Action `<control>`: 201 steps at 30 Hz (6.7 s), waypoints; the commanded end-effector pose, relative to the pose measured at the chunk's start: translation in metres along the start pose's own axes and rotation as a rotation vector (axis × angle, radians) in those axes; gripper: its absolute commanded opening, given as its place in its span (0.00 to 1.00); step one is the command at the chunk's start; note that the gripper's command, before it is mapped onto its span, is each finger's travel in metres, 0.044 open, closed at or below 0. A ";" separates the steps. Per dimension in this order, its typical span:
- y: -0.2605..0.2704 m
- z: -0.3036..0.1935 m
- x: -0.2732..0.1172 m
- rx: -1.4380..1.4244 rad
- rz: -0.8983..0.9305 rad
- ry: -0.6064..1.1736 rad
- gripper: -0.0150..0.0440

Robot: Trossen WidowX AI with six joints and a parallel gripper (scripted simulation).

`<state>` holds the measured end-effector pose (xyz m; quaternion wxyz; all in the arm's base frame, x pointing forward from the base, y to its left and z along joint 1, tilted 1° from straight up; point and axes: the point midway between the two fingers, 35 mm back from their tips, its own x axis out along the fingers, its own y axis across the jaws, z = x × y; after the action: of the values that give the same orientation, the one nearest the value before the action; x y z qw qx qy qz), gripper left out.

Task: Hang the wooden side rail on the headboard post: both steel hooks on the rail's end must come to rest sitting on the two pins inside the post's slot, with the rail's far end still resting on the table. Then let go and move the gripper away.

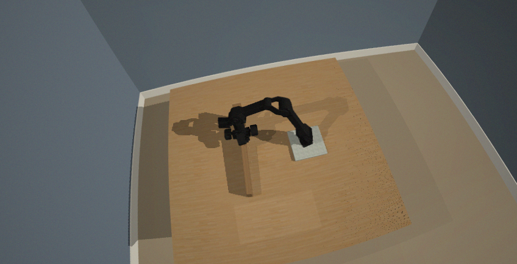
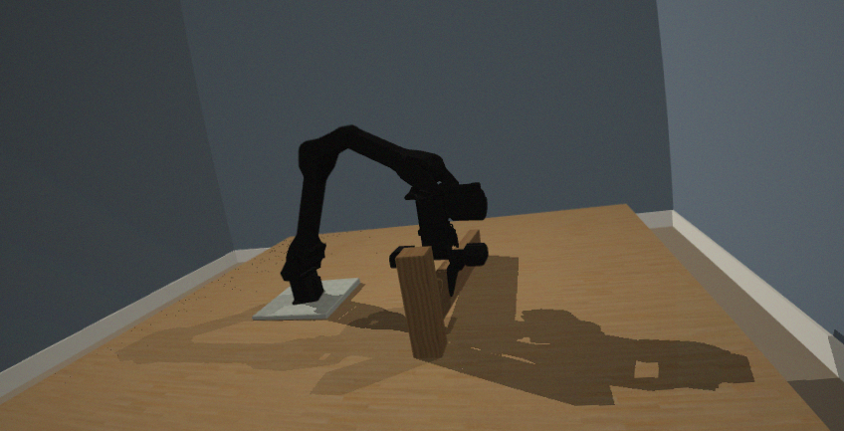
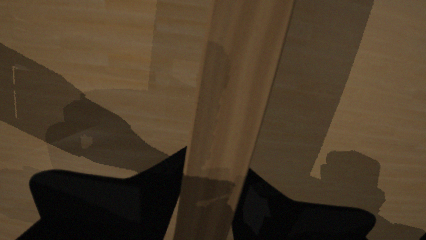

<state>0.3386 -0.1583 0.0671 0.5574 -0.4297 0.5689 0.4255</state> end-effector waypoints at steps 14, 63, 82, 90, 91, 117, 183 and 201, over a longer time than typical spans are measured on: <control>-0.006 -0.003 -0.005 -0.004 -0.017 0.004 0.25; -0.002 -0.008 -0.003 -0.004 -0.017 0.005 0.25; -0.003 -0.010 -0.005 -0.004 -0.017 0.005 0.25; -0.004 -0.011 -0.005 -0.004 -0.017 0.005 0.25; -0.004 -0.011 -0.005 -0.004 -0.017 0.005 0.25; -0.006 -0.013 -0.004 -0.004 -0.017 0.005 0.25; -0.003 -0.021 -0.002 -0.004 -0.017 0.006 0.25; -0.003 -0.022 -0.004 -0.004 -0.017 0.006 0.25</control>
<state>0.3353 -0.1792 0.0664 0.5587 -0.4317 0.5673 0.4238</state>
